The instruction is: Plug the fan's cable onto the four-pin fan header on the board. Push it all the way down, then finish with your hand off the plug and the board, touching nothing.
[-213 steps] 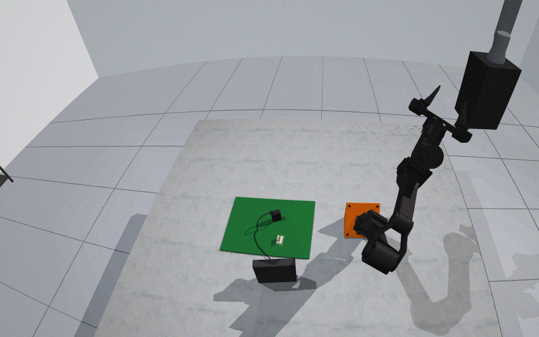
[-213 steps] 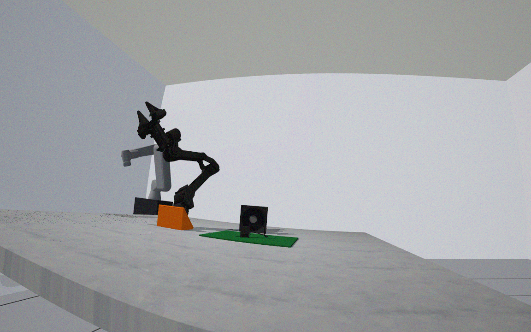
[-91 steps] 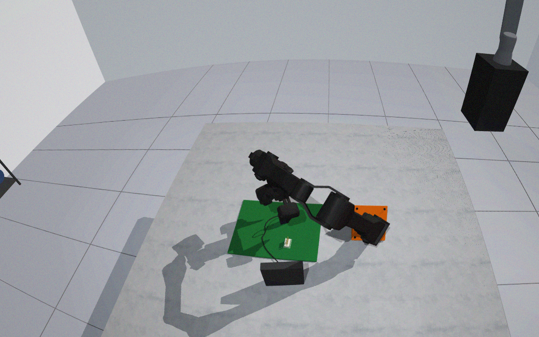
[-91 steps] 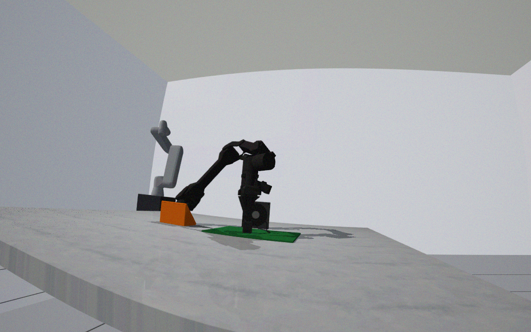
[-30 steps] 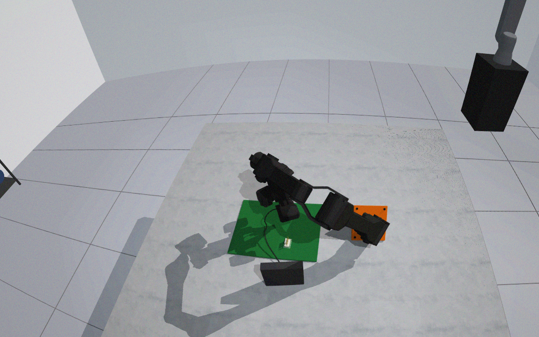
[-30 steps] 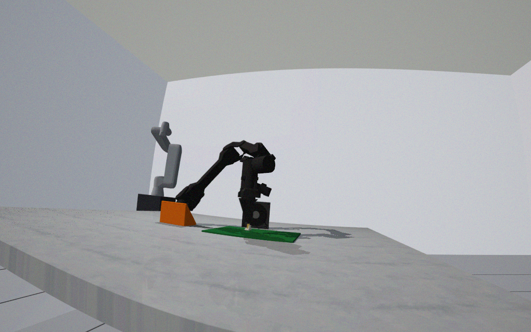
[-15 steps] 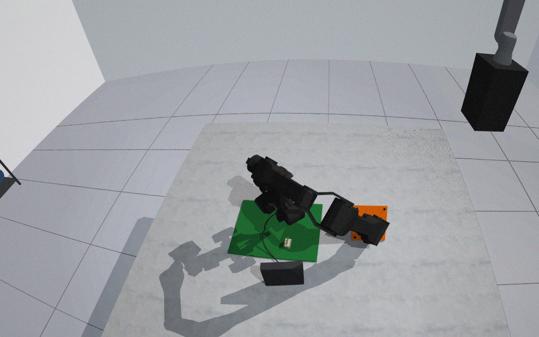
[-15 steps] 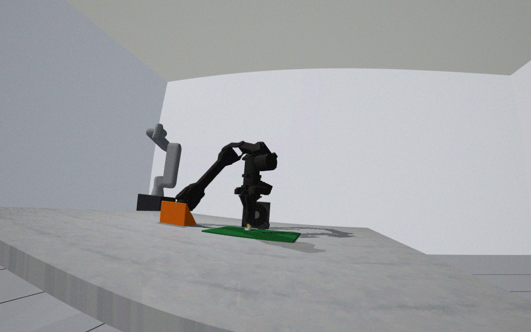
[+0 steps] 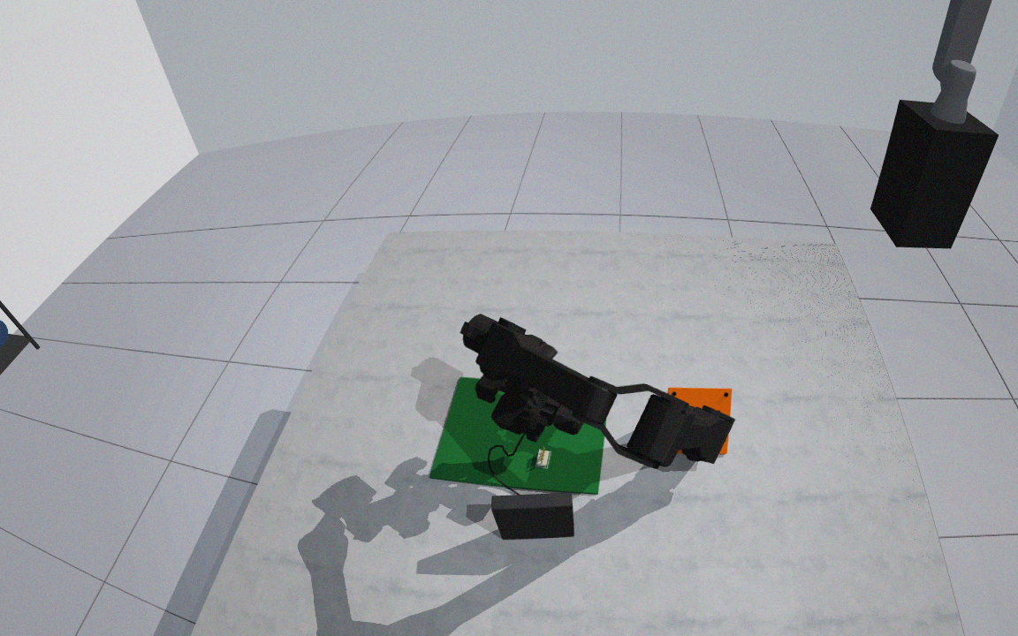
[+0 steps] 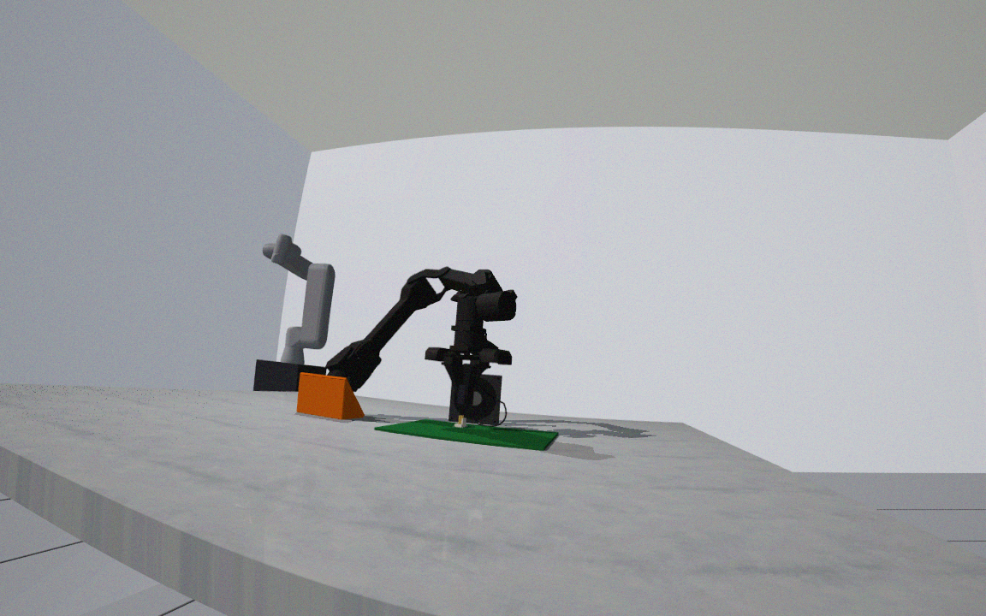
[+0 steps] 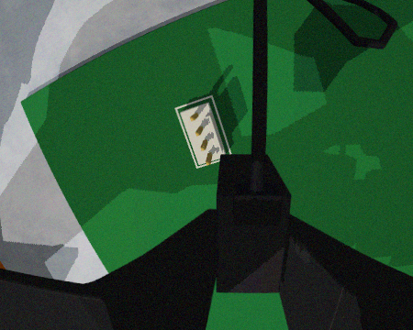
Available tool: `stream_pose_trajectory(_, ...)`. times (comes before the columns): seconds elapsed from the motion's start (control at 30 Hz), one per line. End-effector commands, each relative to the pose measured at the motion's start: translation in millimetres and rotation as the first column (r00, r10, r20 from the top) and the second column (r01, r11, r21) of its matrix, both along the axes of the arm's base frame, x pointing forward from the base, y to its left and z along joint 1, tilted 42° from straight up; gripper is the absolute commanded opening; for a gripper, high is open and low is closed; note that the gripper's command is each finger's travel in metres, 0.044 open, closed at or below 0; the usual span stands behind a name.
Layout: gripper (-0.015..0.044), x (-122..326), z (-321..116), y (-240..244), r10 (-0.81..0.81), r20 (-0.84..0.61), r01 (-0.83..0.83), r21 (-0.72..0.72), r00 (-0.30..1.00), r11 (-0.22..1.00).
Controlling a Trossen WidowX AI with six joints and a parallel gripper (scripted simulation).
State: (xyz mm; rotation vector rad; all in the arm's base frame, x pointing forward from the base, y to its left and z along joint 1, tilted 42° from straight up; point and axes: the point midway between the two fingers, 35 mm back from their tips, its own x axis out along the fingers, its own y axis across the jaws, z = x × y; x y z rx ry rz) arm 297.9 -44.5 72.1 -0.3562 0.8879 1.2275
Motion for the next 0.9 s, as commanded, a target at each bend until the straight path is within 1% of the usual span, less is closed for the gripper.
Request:
stream_pose_trajectory(0.0,0.0000,-5,8,12,0.119,0.101,-0.119,-0.010,0.988,0.993)
stream_pose_trajectory(0.17,0.0000,-9,15,21,0.229,0.197,-0.227,-0.034,0.953,0.973)
stream_pose_trajectory(0.87,0.0000,-10,14,18,0.237,0.204,-0.234,-0.036,0.950,0.971)
